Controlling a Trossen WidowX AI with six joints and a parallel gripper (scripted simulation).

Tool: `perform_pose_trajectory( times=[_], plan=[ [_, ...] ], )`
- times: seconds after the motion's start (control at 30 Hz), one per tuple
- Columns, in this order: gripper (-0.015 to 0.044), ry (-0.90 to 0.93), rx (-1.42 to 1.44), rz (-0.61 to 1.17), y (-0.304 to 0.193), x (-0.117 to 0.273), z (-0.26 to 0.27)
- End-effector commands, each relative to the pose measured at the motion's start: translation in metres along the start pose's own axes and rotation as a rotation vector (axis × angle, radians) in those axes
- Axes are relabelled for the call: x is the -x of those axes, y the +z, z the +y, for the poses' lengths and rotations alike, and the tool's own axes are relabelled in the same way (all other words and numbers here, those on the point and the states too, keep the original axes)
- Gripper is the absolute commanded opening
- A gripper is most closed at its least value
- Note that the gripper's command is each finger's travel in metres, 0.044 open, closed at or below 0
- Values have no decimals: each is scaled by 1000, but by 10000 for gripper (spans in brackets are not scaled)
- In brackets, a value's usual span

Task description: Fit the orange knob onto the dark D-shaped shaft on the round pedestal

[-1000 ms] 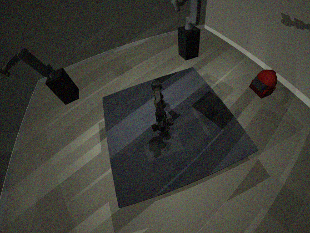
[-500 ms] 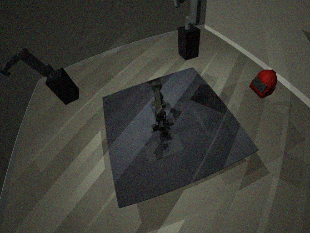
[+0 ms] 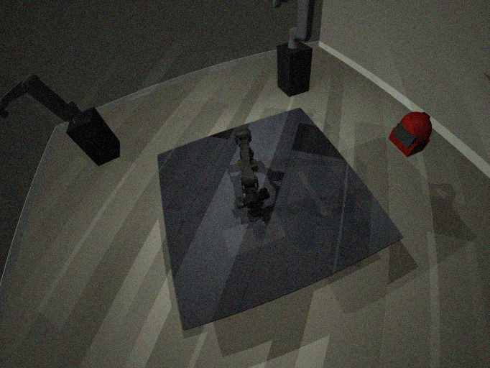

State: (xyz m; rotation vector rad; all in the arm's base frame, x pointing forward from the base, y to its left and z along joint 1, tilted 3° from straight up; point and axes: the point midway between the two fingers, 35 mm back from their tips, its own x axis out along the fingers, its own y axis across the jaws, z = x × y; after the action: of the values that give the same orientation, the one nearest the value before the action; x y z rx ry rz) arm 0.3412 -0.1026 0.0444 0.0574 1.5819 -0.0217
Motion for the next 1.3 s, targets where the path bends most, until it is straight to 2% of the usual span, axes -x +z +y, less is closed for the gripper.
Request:
perform_pose_trajectory(
  times=[0.0,1.27],
  plan=[
    [0,-5,7,0,0,0,-1],
    [0,-5,37,0,0,6,-1]
  ],
)
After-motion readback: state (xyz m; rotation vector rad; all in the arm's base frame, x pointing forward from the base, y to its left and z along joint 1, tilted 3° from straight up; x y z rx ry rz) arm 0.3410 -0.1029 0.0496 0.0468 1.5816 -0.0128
